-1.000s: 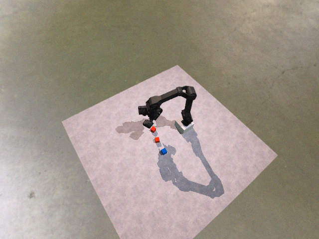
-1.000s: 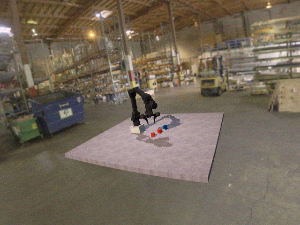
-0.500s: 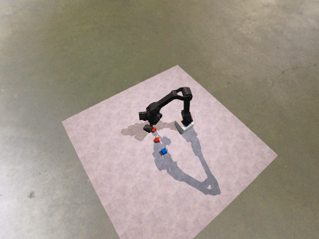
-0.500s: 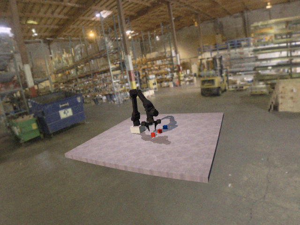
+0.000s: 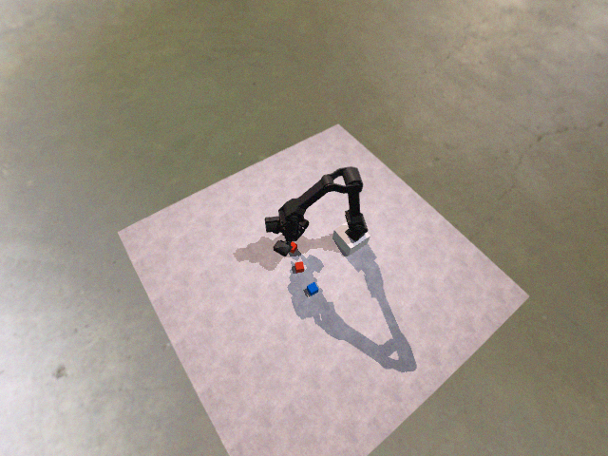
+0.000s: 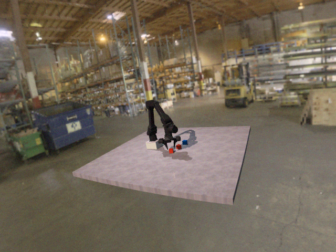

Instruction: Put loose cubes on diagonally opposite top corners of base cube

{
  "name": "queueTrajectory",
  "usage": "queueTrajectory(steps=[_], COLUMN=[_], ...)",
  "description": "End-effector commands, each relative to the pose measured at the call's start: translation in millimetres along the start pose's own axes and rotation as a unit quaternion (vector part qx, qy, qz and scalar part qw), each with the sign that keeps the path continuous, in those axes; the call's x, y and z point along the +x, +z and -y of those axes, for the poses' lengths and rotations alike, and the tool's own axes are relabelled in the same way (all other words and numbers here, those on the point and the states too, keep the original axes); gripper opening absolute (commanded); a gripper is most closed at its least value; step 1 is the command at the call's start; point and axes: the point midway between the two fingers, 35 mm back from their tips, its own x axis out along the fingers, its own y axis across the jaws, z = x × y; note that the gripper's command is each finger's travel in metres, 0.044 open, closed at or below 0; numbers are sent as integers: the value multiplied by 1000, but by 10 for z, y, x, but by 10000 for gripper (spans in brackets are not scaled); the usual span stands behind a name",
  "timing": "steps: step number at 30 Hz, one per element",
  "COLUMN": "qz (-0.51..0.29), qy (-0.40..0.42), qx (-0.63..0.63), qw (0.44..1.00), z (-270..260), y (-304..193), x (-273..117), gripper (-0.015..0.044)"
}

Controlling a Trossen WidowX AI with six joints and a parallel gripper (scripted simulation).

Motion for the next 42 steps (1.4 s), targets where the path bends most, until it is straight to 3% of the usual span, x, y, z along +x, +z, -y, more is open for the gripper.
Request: queueTrajectory(steps=[1, 8, 14, 42], qz=[-5, -5, -5, -4], qy=[-1, -1, -1, -1], qx=[2, 2, 2, 2], qw=[1000, 1000, 1000, 1000], z=[12, 15, 15, -21], y=[-24, -28, -28, 21], x=[80, 168, 168, -558], gripper=[265, 265, 107, 105])
